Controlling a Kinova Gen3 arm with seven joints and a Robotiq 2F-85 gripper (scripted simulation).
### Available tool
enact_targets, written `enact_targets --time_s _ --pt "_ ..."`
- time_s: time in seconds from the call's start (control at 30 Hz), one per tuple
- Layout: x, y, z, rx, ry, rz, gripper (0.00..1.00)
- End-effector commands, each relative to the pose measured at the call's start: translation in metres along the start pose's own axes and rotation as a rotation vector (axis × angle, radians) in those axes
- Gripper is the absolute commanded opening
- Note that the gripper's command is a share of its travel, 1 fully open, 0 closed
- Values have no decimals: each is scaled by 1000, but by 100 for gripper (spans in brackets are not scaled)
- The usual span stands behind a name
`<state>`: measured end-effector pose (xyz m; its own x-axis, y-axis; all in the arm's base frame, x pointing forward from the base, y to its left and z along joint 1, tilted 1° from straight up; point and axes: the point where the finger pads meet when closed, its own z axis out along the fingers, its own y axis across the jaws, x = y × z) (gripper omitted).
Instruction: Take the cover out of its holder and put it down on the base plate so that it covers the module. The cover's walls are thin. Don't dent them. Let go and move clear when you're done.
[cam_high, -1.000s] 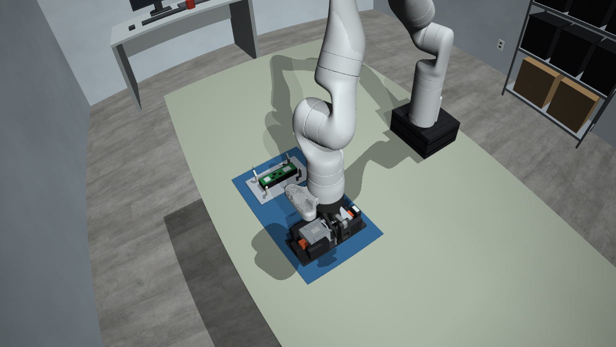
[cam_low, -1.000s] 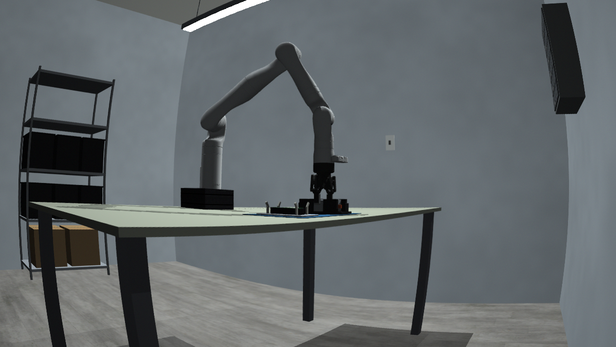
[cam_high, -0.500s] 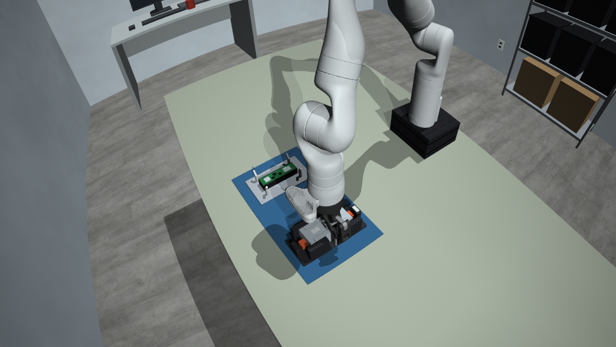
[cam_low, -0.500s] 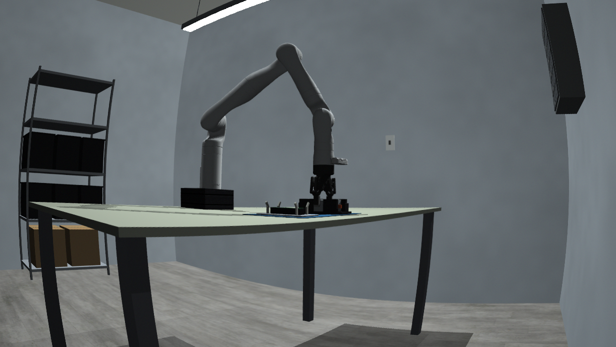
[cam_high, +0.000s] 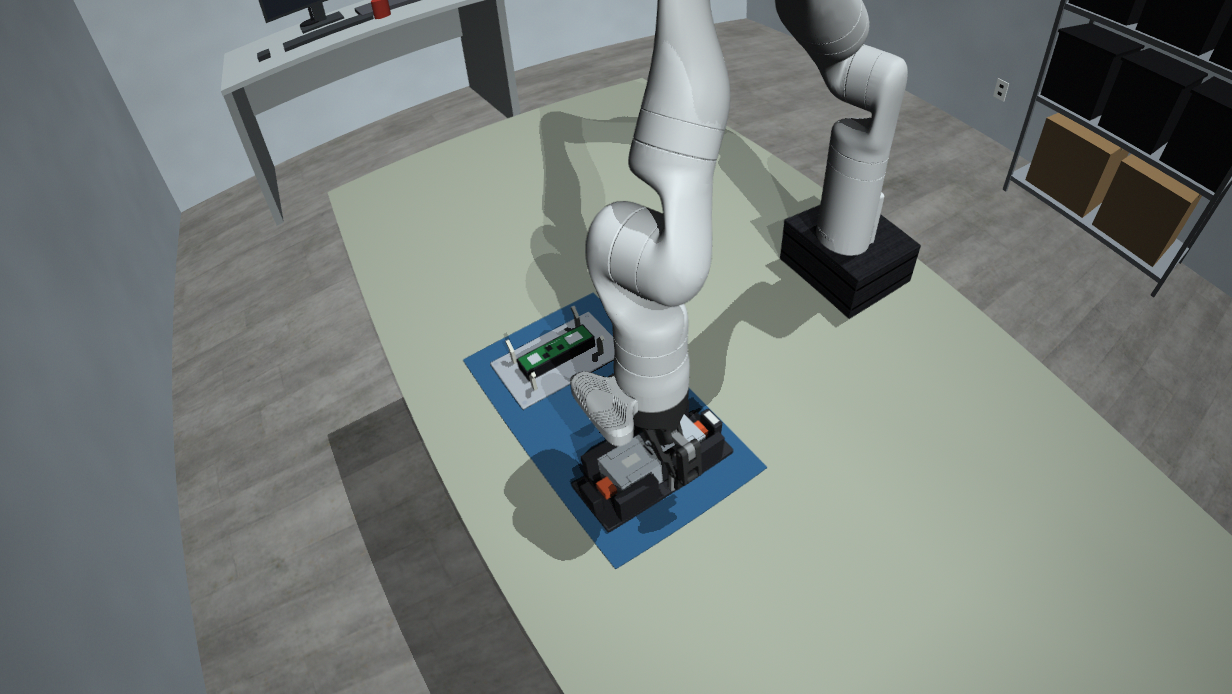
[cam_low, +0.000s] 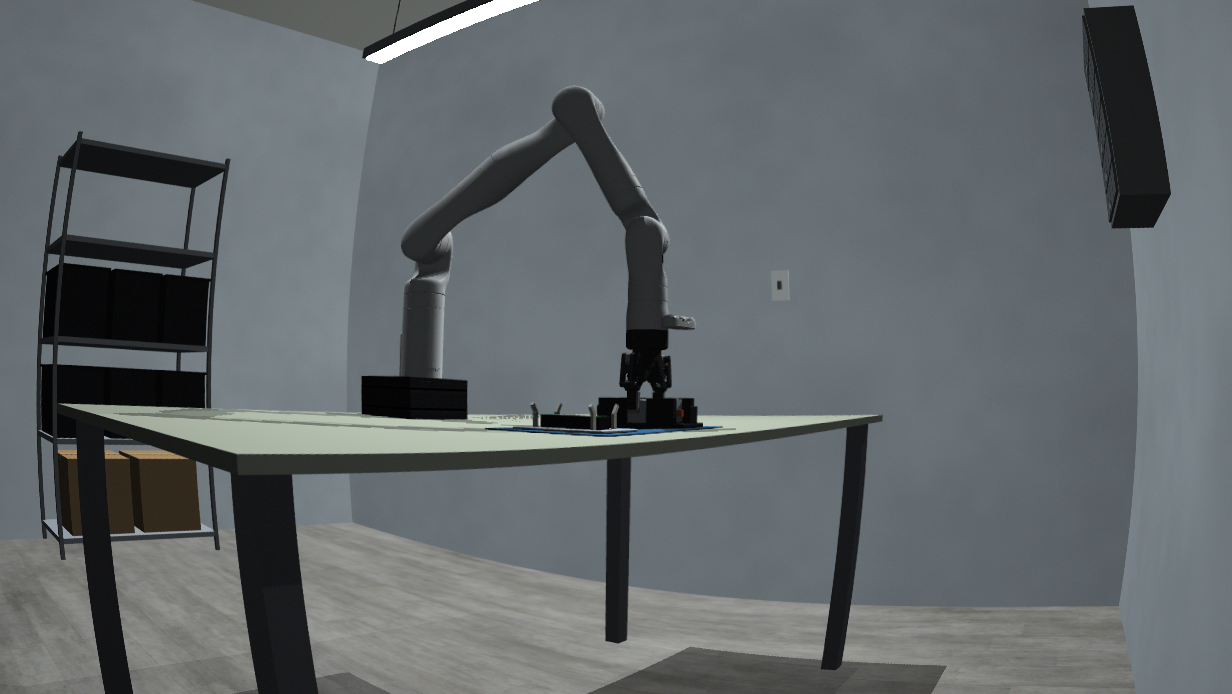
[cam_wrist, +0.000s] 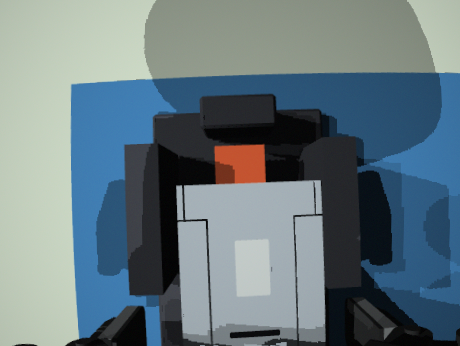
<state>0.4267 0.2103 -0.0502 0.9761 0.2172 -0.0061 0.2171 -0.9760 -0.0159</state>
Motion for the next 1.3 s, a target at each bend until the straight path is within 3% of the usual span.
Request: enact_targets --time_s 0.0,0.13,0.17,1.27 --pt "1 0 -1 1 2 0 100" --pt "1 0 -1 1 2 0 100" --pt "1 0 -1 1 2 0 70" --pt "1 0 -1 1 2 0 70"
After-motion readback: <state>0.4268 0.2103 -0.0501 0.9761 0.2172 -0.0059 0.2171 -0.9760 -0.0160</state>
